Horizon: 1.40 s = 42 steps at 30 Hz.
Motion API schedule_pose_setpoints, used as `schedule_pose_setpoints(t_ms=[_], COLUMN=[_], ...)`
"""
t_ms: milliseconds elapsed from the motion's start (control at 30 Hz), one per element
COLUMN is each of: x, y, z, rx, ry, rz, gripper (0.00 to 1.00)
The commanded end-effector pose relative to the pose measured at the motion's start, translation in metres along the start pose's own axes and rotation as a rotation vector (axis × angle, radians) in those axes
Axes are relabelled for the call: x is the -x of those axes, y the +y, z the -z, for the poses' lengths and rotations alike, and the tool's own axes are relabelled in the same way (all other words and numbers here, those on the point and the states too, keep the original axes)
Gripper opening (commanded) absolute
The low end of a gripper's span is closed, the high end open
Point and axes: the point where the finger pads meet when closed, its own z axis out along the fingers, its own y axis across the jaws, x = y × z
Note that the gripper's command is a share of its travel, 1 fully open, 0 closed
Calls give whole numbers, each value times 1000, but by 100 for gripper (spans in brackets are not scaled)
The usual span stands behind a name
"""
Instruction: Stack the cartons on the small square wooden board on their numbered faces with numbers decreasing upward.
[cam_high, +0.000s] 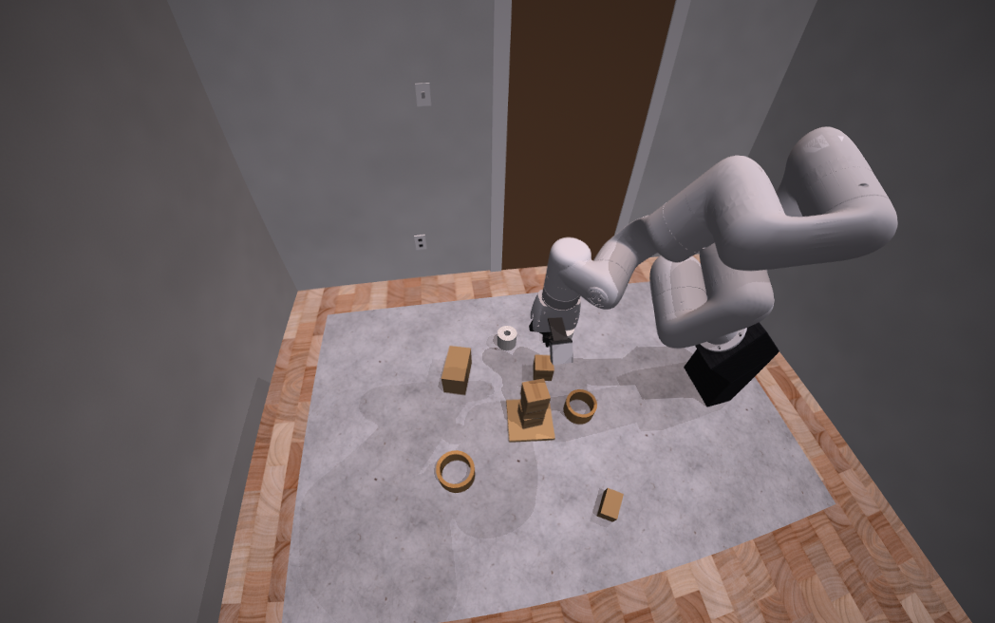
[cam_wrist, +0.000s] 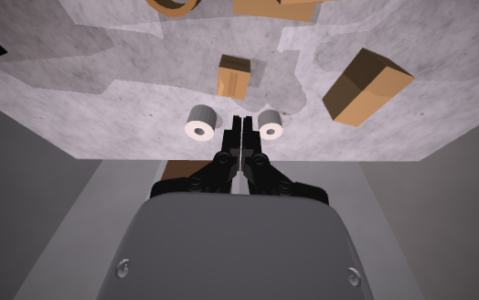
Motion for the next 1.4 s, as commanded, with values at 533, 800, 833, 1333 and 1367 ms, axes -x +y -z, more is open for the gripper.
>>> schedule_pose_setpoints(t_ms=[533,800,833,1333,1367], x=[8,10,11,23,24], y=[-6,-7,-7,-11,-11], z=[-68,-68,-67,-63,-62], rx=[-4,-4,-4,-1,-1], ry=[88,88,88,91,91], rz=[-140,-140,-140,-140,-140], gripper=[0,0,0,0,0])
